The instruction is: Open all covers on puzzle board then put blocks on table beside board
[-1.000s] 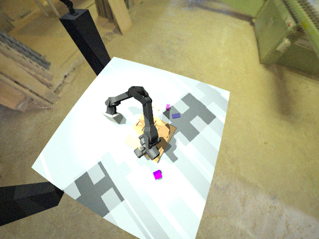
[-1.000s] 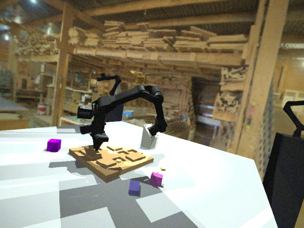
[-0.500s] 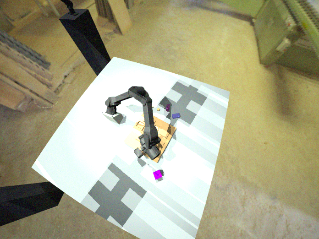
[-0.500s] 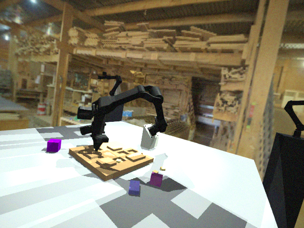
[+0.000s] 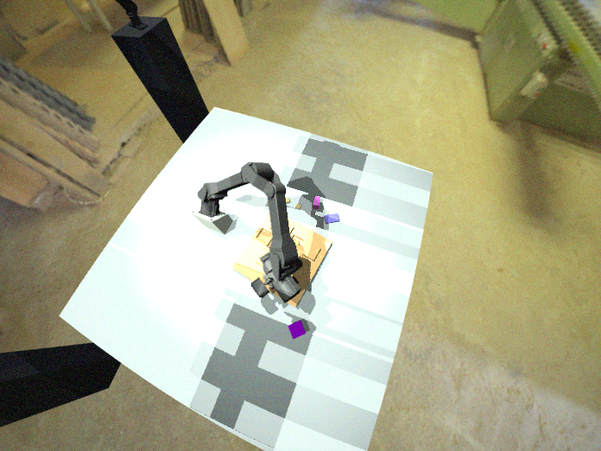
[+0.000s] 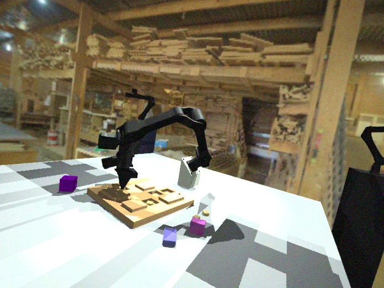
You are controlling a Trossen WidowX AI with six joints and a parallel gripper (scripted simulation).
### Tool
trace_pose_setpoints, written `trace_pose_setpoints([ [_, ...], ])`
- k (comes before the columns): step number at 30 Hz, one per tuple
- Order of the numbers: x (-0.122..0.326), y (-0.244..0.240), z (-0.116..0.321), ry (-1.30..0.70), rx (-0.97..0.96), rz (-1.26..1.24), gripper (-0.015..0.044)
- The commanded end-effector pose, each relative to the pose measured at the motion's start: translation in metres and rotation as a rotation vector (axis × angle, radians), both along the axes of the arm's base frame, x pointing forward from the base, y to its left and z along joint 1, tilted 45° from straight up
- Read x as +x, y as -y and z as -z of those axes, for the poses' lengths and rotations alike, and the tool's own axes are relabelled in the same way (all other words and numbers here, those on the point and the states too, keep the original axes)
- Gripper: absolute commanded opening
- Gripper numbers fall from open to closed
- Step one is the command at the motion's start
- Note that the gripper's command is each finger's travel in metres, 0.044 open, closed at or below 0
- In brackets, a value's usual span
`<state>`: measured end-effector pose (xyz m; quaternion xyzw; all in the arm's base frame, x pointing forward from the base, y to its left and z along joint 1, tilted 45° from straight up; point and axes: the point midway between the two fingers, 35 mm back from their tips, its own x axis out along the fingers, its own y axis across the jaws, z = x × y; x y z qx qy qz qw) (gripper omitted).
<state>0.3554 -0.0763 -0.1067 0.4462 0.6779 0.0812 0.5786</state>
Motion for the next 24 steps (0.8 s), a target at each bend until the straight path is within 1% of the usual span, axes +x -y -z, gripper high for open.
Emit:
trace_pose_setpoints([
  [1, 0.002, 0.007, -0.005, 0.010, -0.008, -0.002, 0.0080],
  [24, -0.002, 0.028, -0.027, 0.005, -0.004, 0.001, 0.0080],
])
